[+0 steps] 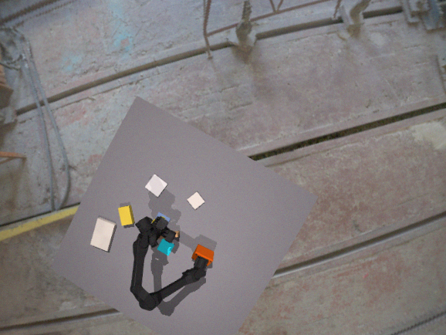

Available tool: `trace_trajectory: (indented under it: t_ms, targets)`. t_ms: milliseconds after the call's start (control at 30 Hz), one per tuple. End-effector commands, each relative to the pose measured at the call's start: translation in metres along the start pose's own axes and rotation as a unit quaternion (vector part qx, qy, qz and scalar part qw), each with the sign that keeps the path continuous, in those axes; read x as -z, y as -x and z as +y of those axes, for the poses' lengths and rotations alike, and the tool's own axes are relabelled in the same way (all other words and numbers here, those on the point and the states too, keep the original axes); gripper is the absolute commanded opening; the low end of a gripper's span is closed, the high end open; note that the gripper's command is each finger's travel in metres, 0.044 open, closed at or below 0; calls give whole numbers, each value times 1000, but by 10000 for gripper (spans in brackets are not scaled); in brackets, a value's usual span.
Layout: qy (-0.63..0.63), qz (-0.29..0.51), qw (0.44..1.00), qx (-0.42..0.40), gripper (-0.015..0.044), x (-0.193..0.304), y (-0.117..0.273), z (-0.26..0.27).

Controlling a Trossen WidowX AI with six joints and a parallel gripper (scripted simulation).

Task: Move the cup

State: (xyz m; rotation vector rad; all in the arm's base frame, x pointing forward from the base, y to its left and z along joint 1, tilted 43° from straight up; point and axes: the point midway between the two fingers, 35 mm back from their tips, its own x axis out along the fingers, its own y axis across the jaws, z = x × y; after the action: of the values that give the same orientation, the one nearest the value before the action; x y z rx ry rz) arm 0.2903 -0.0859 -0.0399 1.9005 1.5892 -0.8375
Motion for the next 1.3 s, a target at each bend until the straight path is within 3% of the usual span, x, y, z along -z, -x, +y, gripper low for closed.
trace_trajectory:
  t_ms: [0,167,967,1267]
  targets:
    - [-5,3,1000,1,167,0,-7,-1]
    - [-5,3,1000,1,167,0,-7,-1]
    - [-1,1,1000,1,0,0,-5,-1]
    - [-2,0,1000,1,0,-2,18,1]
